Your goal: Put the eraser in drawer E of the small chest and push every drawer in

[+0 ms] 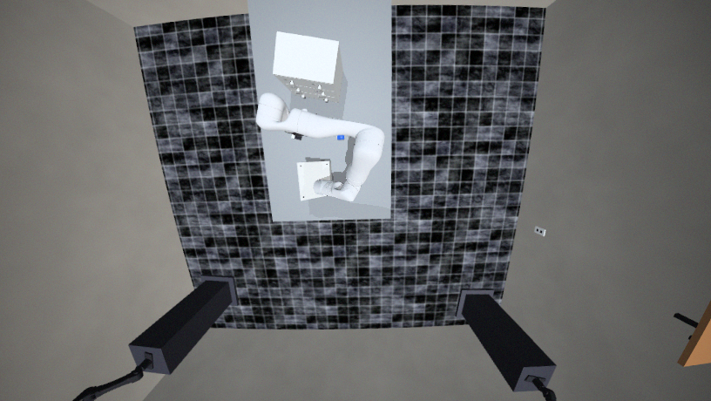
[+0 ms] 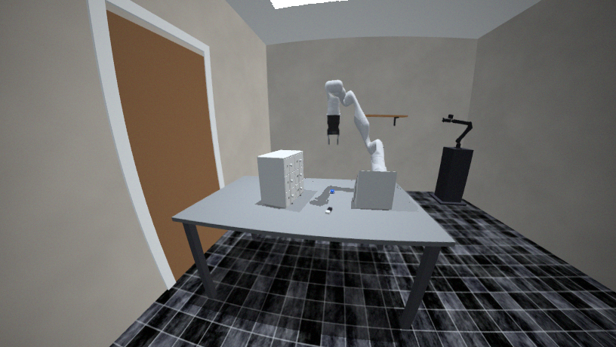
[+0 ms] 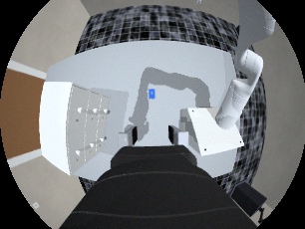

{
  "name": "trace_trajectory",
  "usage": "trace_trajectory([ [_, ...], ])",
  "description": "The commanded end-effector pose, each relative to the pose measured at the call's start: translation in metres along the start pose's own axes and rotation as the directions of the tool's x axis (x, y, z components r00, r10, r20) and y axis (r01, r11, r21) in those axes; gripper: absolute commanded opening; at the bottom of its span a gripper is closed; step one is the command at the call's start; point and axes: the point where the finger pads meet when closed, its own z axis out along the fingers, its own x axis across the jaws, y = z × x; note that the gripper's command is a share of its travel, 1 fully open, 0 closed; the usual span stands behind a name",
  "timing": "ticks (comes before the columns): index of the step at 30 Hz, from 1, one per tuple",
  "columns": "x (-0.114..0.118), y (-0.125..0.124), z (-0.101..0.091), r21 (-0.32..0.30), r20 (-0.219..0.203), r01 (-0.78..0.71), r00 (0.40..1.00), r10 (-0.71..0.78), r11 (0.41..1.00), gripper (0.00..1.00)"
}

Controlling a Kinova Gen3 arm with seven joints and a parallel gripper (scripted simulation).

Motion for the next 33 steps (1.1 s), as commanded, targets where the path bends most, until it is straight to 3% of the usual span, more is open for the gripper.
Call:
trace_trajectory([
  [1,0.000,0.000,-0.001,-0.001,0.001,0.001,1.000,-0.001,1.000,1.00],
  [23,-0.012,0.002,0.018,-0.001,0.001,0.150,0.989,-0.150,0.989,1.00],
  [33,-0.031,0.005,0.048,-0.001,0.002,0.375,0.927,-0.375,0.927,1.00],
])
